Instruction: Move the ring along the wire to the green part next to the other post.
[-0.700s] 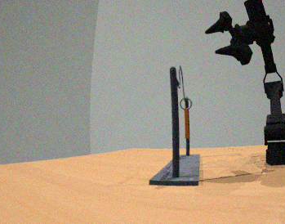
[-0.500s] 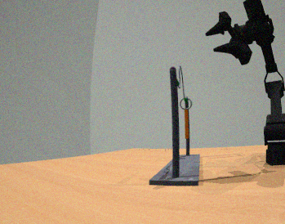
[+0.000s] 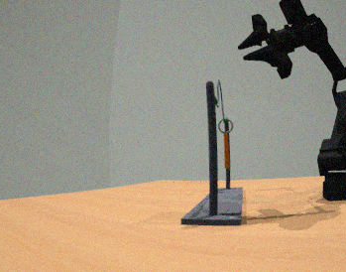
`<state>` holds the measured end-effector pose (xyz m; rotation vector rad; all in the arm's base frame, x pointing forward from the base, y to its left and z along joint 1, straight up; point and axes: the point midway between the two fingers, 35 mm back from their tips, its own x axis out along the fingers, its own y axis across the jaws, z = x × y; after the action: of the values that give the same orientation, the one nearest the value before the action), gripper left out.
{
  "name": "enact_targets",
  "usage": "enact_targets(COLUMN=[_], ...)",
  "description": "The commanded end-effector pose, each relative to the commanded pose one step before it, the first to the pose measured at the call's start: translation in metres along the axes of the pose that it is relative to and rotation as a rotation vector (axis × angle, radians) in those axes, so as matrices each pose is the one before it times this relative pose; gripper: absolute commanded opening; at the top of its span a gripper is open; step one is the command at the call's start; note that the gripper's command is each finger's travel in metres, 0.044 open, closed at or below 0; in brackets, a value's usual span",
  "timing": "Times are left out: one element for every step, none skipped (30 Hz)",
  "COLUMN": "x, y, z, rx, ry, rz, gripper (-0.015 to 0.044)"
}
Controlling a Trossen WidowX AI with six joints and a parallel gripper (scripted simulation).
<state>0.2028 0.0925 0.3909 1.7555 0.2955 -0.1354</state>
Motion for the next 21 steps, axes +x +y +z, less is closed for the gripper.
enact_targets(x=[0.01379, 0.00305, 0.00306, 0.00328, 0.00337, 0.00338, 0.00338, 0.00338, 0.00338, 0.00337, 0.00336, 0.00334, 0.00332, 0.0033, 0.00327, 0.00324, 0.00326, 0.00331, 0.00329, 0.00324, 0.00319], y=[0.00349, 0.00115, 0.00119, 0.00132, 0.0014, 0.00145, 0.00149, 0.00153, 0.00157, 0.00161, 0.00164, 0.00166, 0.00169, 0.00171, 0.00172, 0.00173, 0.00175, 0.00177, 0.00177, 0.00177, 0.00176], z=[0.00222, 0.00083, 0.00094, 0.00111, 0.00126, 0.00139, 0.00152, 0.00165, 0.00179, 0.00192, 0.00206, 0.0022, 0.00234, 0.00248, 0.00262, 0.00276, 0.00299, 0.00327, 0.00345, 0.0036, 0.00375], rx=[-0.0106, -0.001, -0.0011, -0.0012, -0.0014, -0.0015, -0.0016, -0.0017, -0.0019, -0.002, -0.0022, -0.0023, -0.0025, -0.0027, -0.0028, -0.003, -0.003, -0.0028, -0.0029, -0.0031, -0.0033], ry=[-0.01257, -0.00262, -0.00256, -0.00268, -0.00269, -0.00265, -0.00261, -0.00257, -0.00255, -0.00253, -0.00251, -0.0025, -0.0025, -0.00251, -0.00252, -0.00253, -0.00301, -0.00382, -0.00402, -0.00405, -0.00409], rz=[-0.00377, 0.00033, 0.00055, 0.00081, 0.00108, 0.00133, 0.00157, 0.0018, 0.00204, 0.00227, 0.00249, 0.00271, 0.00292, 0.00312, 0.00332, 0.00352, 0.00375, 0.00399, 0.00417, 0.00432, 0.00446], gripper=[0.016, 0.016, 0.016, 0.016, 0.016, 0.016, 0.016, 0.016, 0.016, 0.016, 0.016, 0.016, 0.016, 0.016, 0.016, 0.016, 0.016, 0.016, 0.016, 0.016, 0.016])
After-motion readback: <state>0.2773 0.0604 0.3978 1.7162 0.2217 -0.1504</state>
